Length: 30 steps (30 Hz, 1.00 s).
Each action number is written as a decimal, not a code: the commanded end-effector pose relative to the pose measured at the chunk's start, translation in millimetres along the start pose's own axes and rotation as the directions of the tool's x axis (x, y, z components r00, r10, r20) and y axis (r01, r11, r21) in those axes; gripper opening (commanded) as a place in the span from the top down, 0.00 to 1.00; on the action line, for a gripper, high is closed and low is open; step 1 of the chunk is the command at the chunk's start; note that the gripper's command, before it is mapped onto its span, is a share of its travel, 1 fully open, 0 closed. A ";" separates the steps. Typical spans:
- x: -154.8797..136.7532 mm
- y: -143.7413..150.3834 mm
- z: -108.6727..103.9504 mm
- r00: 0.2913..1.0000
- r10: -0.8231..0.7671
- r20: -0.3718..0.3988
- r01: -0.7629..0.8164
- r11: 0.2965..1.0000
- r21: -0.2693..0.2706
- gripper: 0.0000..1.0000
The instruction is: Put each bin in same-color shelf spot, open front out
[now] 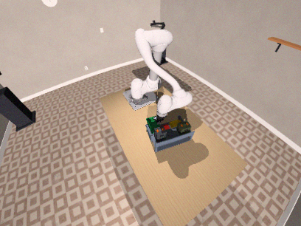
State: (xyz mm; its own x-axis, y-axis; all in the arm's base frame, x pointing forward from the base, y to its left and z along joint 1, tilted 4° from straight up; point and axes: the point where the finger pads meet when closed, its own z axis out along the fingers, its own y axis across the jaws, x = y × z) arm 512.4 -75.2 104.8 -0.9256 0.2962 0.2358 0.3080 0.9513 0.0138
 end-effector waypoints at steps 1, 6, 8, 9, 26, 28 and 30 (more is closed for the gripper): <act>-1.6 -2.0 2.6 1.000 -0.005 0.006 0.005 1.000 0.004 0.90; -2.5 -2.0 2.6 1.000 -0.005 0.010 0.005 1.000 0.004 0.90; -3.3 -2.0 2.6 1.000 -0.005 0.014 0.005 1.000 0.003 0.90; -3.8 -2.0 2.5 1.000 -0.005 0.016 0.005 1.000 0.003 0.90; -12.5 -1.7 2.2 0.999 -0.005 0.053 0.005 1.000 0.003 0.90; -13.5 -1.7 2.1 0.998 -0.005 0.058 0.005 1.000 0.003 0.90; -14.5 -1.6 2.1 0.998 -0.005 0.062 0.005 1.000 0.003 0.90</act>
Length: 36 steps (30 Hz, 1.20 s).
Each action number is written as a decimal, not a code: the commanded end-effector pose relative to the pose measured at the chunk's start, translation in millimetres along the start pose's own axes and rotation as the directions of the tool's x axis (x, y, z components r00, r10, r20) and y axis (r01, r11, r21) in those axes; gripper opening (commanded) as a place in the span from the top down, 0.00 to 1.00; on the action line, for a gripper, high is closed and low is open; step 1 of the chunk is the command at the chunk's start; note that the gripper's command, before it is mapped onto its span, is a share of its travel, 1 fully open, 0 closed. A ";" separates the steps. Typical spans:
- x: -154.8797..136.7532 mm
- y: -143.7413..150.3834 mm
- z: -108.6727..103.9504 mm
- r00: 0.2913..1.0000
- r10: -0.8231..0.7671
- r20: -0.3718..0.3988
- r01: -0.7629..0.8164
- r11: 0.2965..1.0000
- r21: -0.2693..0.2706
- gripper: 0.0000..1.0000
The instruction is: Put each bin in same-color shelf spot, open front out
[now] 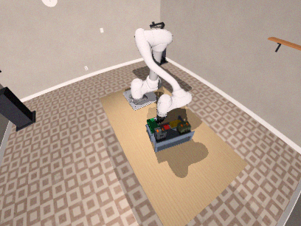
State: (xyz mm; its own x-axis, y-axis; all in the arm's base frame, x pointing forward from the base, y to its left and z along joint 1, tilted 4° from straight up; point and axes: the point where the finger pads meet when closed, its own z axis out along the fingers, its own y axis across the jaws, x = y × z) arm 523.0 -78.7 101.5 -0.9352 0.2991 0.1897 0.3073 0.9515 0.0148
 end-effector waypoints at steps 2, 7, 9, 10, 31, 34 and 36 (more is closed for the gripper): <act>-3.6 -1.6 1.6 1.000 -0.005 0.018 0.004 1.000 0.004 0.90; -4.9 -1.5 1.6 1.000 -0.005 0.024 0.004 1.000 0.004 0.90; -5.1 -1.5 1.6 1.000 -0.005 0.025 0.004 1.000 0.004 0.90; -5.1 -1.5 1.6 1.000 -0.005 0.025 0.004 1.000 0.004 0.90; -5.6 -0.8 0.8 1.000 -0.004 0.029 0.004 1.000 0.004 0.90; -5.5 -0.6 0.6 1.000 -0.004 0.030 0.003 1.000 0.004 0.90; -5.4 -0.4 0.5 1.000 -0.003 0.030 0.003 1.000 0.004 0.90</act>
